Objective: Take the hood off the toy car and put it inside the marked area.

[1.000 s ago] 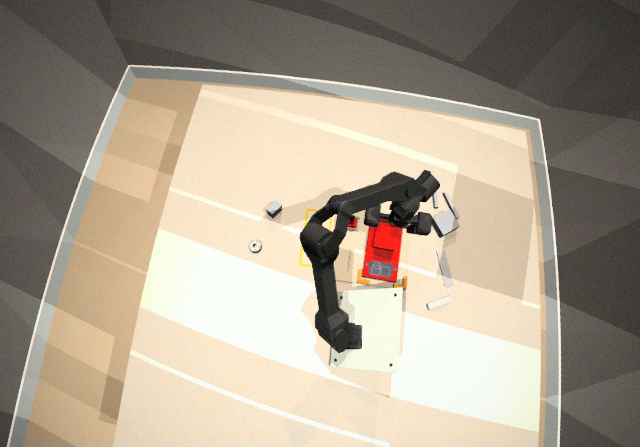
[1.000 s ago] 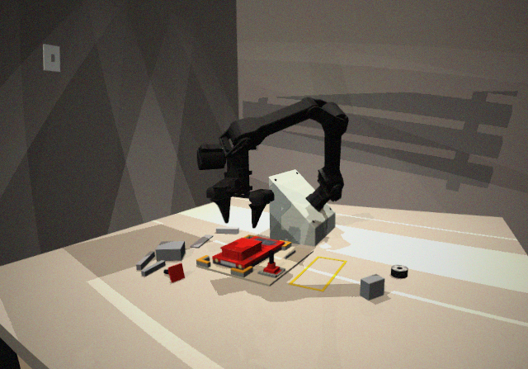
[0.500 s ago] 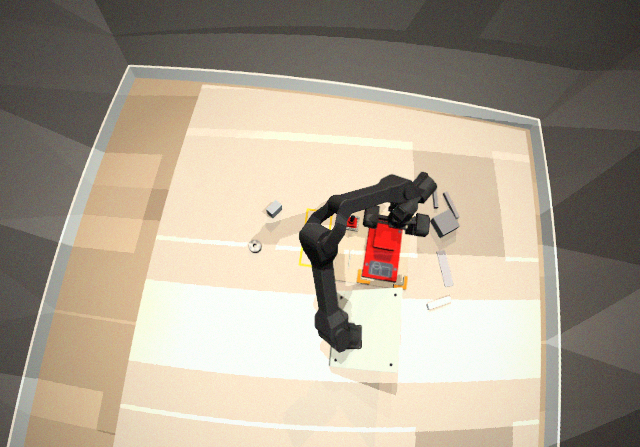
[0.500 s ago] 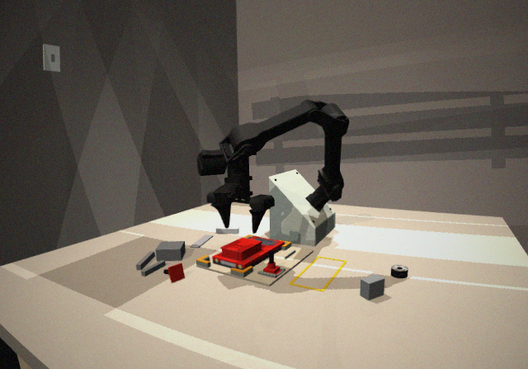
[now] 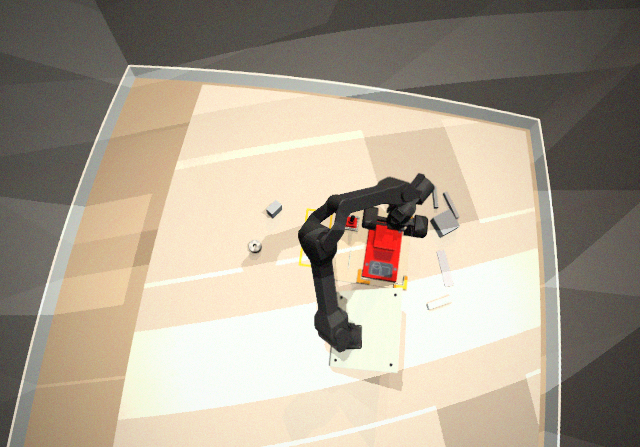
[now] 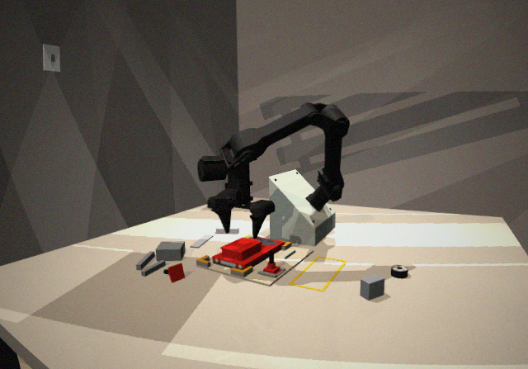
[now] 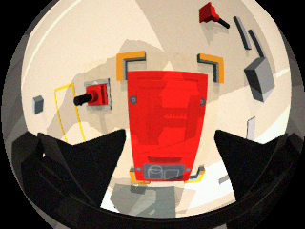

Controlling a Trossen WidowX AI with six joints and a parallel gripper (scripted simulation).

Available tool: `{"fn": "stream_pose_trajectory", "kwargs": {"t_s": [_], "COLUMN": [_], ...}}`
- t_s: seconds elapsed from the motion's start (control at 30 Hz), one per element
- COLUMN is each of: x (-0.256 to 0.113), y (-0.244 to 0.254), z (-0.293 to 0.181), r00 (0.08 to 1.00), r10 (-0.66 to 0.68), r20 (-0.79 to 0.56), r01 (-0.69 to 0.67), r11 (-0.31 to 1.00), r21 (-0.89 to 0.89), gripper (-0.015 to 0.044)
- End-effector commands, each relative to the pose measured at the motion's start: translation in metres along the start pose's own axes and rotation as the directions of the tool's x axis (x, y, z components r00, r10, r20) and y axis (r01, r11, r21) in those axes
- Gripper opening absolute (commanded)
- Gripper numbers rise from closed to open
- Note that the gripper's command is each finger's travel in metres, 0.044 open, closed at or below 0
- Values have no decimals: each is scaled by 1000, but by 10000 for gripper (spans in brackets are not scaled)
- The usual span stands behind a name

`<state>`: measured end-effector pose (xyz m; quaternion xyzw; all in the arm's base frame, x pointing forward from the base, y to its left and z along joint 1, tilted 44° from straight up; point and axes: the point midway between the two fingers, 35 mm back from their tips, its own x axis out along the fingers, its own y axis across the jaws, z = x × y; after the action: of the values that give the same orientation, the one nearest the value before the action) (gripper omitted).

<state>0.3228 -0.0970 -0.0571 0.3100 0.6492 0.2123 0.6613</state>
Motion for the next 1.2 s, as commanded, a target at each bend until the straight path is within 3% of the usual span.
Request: {"fn": "stream_pose_trajectory", "kwargs": {"t_s": [0.0,1.17], "x": [3,27], "y": [0,2], "z": [0,1], "r00": [1000,1000], "r10": [3,5], "r20": [5,4], "r01": [-3,-5], "r11": [1000,1000], "r21": [7,7], "gripper": [440,440]}}
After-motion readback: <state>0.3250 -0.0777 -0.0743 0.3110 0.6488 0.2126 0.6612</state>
